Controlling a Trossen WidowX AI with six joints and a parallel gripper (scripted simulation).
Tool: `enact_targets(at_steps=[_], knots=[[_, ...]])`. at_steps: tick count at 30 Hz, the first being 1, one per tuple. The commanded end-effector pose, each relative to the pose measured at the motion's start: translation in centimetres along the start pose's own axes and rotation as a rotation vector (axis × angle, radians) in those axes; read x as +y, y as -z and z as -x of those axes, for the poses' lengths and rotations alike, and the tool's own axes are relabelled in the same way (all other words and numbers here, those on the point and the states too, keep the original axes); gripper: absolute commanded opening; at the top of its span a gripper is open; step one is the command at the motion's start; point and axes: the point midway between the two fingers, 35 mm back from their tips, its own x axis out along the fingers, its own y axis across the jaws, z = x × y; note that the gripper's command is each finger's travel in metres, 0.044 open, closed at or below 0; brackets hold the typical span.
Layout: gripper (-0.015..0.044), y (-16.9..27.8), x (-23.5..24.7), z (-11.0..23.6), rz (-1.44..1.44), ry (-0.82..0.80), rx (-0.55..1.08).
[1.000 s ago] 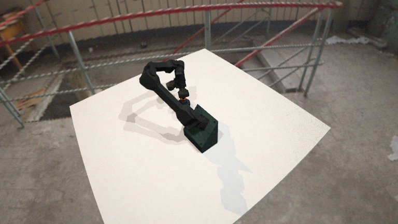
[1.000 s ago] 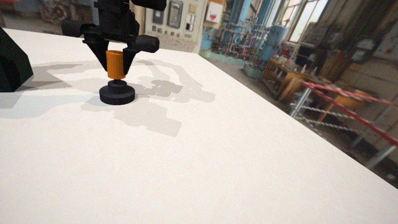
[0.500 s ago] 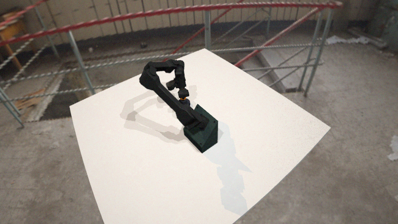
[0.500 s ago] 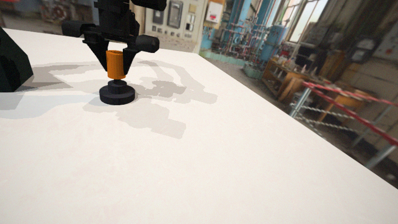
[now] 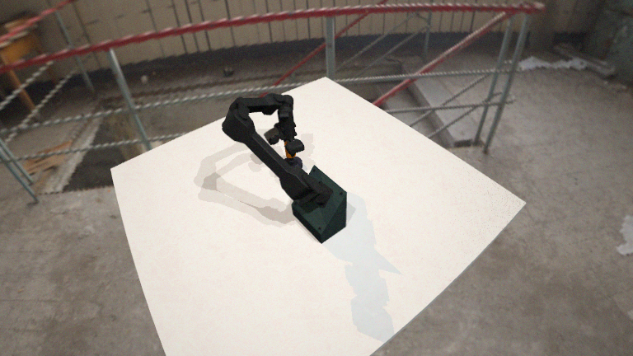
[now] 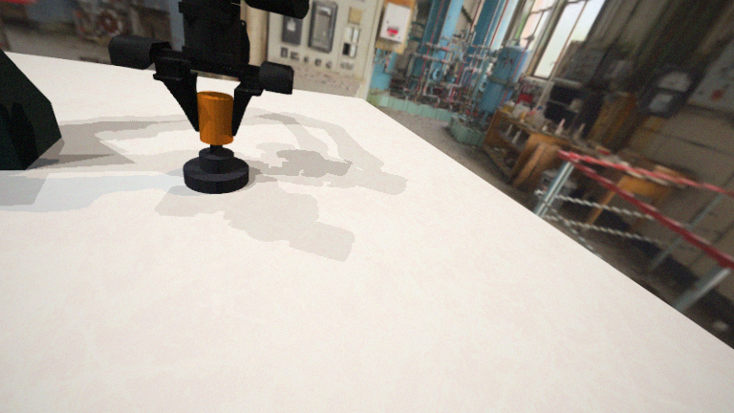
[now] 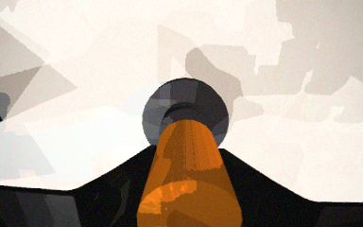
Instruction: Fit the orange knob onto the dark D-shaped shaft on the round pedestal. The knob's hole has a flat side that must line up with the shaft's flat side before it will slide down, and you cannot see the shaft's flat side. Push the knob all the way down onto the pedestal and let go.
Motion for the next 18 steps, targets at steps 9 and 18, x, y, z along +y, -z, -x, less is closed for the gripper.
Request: enact_targets(at_steps=[9,18], knots=[[0.0,-0.07,0.21,-0.12,0.028,0.002,0.0],[0.0,-0.15,0.1,0.02,0.028,0.002,0.0]])
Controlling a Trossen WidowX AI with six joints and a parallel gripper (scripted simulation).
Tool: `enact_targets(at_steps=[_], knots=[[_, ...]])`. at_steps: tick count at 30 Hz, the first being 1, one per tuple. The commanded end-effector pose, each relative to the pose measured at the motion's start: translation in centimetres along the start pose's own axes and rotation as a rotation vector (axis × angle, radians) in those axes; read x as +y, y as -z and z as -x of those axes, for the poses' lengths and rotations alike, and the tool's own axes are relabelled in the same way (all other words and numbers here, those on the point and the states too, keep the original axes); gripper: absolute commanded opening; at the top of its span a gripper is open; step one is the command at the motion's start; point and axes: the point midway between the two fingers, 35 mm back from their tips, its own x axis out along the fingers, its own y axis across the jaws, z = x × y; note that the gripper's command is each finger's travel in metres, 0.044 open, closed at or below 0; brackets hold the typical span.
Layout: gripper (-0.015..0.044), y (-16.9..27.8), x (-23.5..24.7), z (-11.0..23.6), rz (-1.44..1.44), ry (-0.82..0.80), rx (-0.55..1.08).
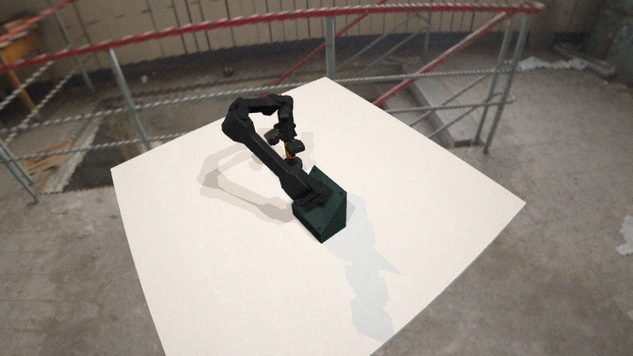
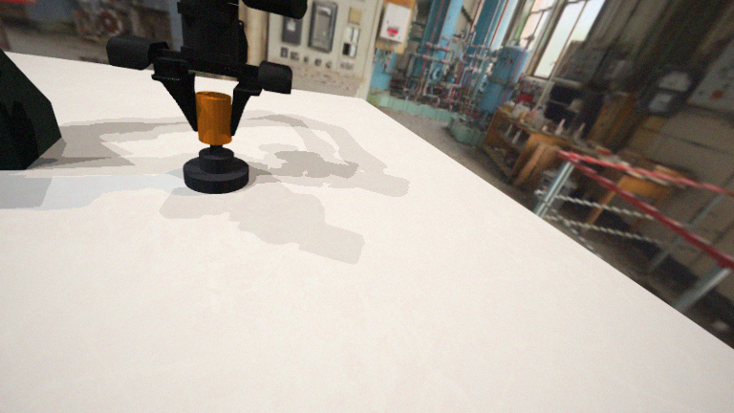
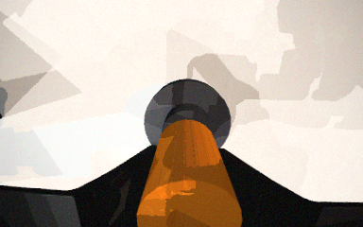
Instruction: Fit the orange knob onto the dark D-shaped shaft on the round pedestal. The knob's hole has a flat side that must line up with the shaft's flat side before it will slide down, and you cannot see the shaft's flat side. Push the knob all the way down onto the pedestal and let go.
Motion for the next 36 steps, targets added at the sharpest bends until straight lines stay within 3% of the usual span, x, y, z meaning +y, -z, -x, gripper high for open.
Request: enact_targets(at_steps=[1,26,36], knots=[[0.0,-0.03,-0.14,0.09,0.004,0.002,0.0],[0.0,-0.02,-0.04,0.21,0.004,0.002,0.0],[0.0,0.14,-0.32,0.08,0.214,0.002,0.0]])
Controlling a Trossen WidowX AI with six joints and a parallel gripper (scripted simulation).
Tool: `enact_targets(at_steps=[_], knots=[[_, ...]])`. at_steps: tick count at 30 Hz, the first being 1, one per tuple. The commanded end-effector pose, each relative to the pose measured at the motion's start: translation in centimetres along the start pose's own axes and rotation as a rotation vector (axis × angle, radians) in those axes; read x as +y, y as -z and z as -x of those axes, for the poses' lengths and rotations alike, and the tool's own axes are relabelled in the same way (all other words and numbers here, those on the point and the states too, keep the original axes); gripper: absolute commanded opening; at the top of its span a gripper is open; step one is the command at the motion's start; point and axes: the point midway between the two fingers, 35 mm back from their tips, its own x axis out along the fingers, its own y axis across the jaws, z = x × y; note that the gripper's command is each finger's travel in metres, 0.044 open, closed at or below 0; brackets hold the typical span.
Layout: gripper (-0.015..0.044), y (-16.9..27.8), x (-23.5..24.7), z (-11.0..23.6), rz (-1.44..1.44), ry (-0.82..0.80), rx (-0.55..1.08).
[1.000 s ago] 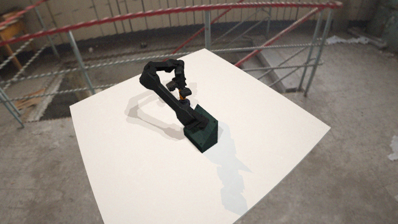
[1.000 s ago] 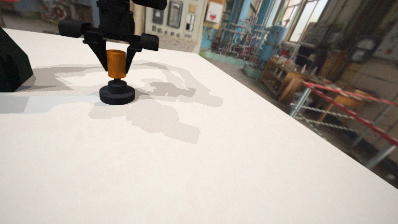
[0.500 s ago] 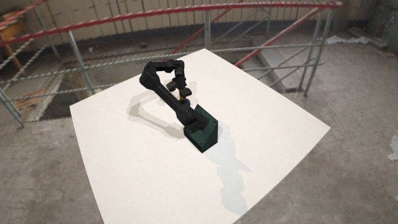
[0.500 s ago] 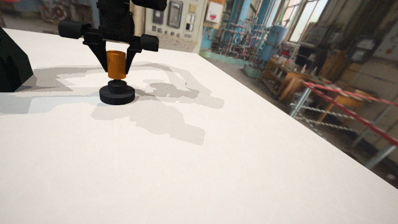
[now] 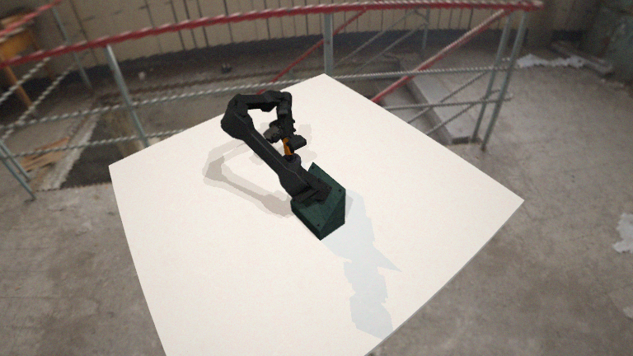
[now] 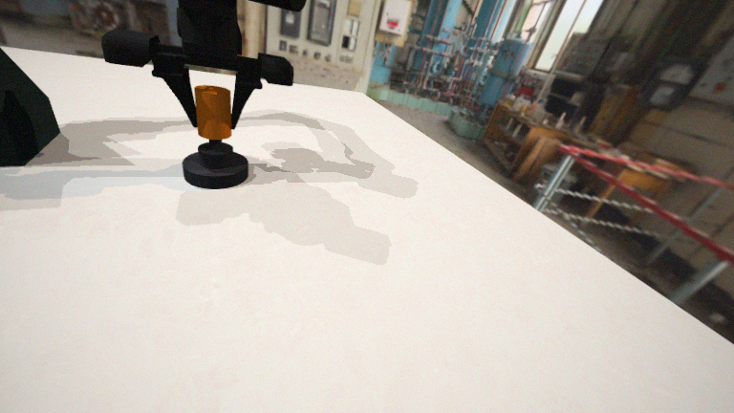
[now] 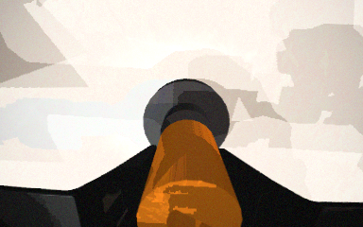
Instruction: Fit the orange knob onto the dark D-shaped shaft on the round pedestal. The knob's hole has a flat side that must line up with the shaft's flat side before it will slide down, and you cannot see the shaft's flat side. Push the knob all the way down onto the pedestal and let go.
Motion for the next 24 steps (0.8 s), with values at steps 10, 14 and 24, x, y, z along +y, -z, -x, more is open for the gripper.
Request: enact_targets(at_steps=[10,14,24], knots=[[0.0,0.06,-0.11,-0.33,0.037,0.003,0.001],[0.0,0.04,-0.07,-0.28,0.037,0.003,0.001],[0.0,-0.09,0.17,0.12,0.092,0.003,0.001]])
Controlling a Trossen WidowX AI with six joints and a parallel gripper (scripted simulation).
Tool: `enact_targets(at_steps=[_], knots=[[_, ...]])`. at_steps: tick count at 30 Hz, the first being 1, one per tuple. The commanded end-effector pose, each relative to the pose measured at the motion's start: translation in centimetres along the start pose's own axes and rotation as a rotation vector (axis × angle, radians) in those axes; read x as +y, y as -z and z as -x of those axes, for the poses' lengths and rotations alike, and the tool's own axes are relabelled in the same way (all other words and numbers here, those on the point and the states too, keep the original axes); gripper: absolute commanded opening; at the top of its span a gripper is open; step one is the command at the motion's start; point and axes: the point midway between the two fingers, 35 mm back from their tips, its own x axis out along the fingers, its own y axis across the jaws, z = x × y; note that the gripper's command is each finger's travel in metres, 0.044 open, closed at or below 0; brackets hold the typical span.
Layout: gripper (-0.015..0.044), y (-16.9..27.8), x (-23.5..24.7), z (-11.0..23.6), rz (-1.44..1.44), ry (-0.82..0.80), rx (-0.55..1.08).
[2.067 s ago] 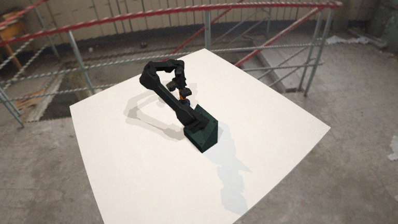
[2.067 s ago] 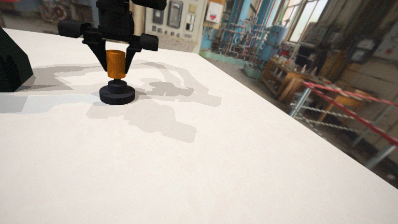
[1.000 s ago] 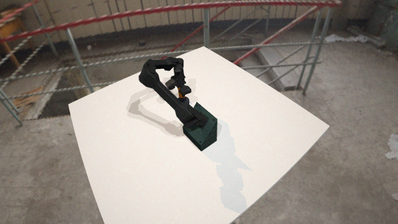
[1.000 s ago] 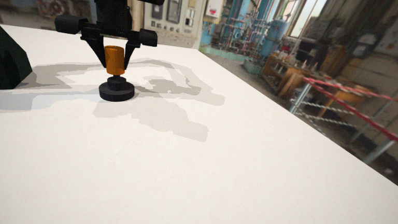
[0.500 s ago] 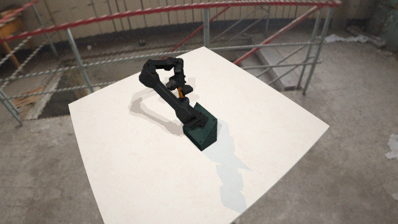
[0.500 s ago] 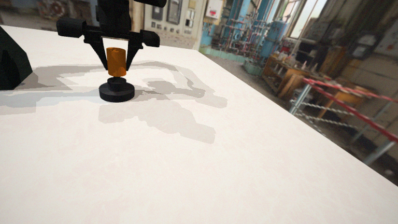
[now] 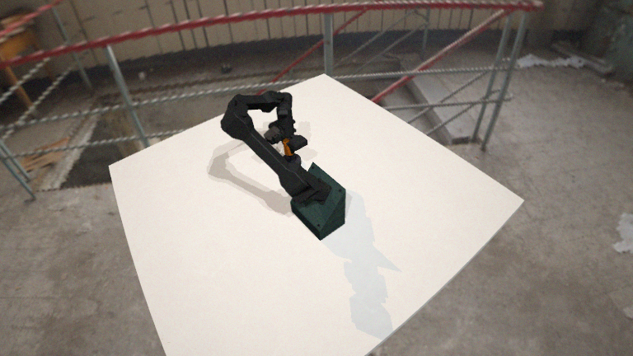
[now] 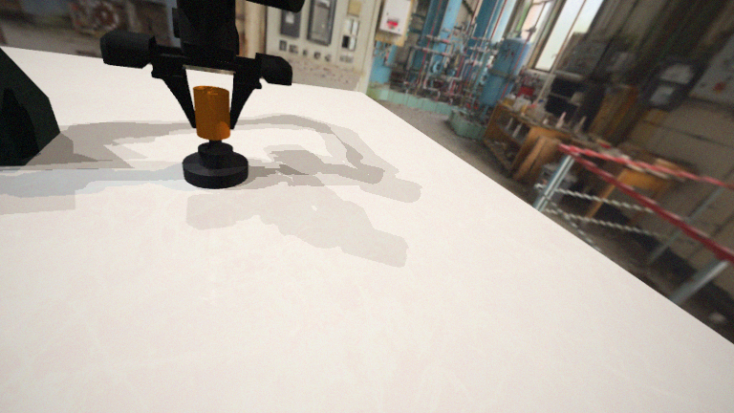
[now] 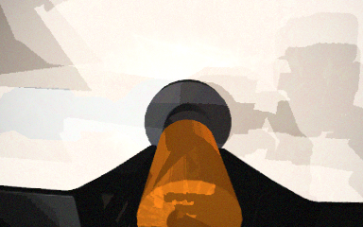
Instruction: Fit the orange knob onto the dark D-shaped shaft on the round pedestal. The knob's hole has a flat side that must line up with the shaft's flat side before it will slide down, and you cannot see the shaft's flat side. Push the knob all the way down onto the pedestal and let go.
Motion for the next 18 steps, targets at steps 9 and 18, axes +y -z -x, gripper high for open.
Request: enact_targets(at_steps=[9,18], knots=[[0.0,0.11,-0.11,0.05,0.192,0.003,0.001],[0.0,0.01,-0.05,-0.21,0.192,0.003,0.001]])
